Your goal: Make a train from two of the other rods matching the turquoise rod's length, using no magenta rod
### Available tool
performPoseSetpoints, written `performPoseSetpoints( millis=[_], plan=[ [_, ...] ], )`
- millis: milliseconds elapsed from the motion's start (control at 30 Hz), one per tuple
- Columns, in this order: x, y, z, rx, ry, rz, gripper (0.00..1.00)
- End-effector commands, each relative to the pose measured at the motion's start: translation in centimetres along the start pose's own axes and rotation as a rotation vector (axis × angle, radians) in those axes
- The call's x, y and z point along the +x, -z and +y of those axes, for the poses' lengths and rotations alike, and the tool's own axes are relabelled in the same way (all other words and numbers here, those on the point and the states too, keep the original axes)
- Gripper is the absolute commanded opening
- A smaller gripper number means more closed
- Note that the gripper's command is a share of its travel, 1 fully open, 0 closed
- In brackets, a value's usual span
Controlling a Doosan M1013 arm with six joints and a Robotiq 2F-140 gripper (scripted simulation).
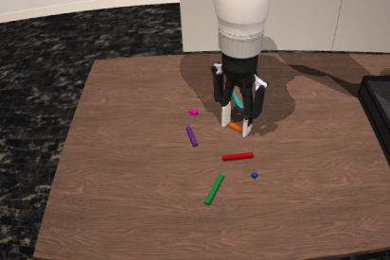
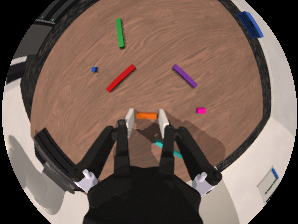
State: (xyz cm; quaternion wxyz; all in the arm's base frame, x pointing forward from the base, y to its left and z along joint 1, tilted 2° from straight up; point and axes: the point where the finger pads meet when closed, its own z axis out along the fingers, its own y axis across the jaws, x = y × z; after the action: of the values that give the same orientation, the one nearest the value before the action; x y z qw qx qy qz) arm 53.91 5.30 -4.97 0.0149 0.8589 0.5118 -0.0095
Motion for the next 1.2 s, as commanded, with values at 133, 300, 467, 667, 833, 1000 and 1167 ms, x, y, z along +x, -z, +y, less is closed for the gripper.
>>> performPoseSetpoints(
  millis=[133, 300, 467, 667, 833, 1000, 1167],
  plan=[
    [0.0, 0.1, 0.0, 0.000, 0.000, 0.000, 0.35],
    [0.0, 1.0, 0.0, 0.000, 0.000, 0.000, 0.35],
    [0.0, 3.2, 0.0, 0.000, 0.000, 0.000, 0.35],
    [0.0, 5.4, 0.0, 0.000, 0.000, 0.000, 0.35],
    [0.0, 7.8, 0.0, 0.000, 0.000, 0.000, 0.35],
    [0.0, 8.9, 0.0, 0.000, 0.000, 0.000, 0.35],
    [0.0, 9.0, 0.0, 0.000, 0.000, 0.000, 0.35]
  ],
)
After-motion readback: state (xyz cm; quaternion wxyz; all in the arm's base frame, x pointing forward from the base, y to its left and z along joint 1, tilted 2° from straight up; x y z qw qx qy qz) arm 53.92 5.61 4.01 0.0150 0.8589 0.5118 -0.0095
